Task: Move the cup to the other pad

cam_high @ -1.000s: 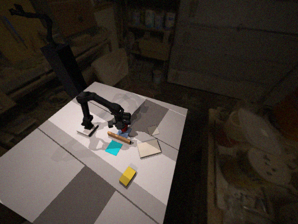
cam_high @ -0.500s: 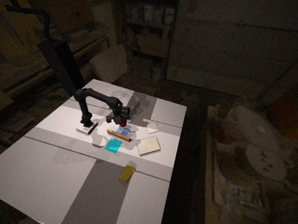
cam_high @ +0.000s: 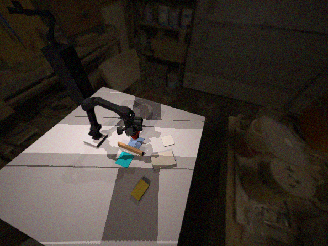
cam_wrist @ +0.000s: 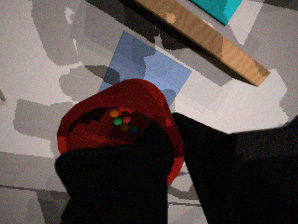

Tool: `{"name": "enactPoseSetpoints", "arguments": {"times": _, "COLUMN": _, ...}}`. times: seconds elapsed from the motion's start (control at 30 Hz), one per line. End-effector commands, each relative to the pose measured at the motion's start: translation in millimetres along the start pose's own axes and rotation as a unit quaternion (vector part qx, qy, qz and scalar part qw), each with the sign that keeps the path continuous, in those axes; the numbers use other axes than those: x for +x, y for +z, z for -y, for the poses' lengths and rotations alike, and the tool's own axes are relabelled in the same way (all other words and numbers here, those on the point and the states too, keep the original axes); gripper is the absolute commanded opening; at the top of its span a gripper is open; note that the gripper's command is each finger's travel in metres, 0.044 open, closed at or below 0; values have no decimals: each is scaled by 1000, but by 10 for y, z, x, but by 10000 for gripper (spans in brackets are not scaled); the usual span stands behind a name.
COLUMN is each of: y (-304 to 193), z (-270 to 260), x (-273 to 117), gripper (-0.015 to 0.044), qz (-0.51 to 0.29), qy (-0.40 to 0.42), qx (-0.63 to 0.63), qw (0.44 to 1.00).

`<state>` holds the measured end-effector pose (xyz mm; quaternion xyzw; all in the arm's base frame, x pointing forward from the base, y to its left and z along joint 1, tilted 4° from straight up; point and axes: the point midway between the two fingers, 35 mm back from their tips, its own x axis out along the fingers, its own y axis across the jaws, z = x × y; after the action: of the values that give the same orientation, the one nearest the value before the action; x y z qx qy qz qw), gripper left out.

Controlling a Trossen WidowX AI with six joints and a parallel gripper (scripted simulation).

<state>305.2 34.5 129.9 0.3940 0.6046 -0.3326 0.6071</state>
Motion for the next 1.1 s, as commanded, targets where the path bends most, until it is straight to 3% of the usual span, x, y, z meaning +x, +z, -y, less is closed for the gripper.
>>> {"name": "enactPoseSetpoints", "arguments": {"times": 0.0, "y": 0, "z": -1, "x": 1, "gripper": 0, "qz": 0, "qy": 0, "qx": 0, "qw": 1000}}
{"name": "enactPoseSetpoints", "arguments": {"times": 1.07, "y": 464, "z": 347, "x": -17, "gripper": 0, "qz": 1, "qy": -1, "qx": -1, "qw": 1000}}
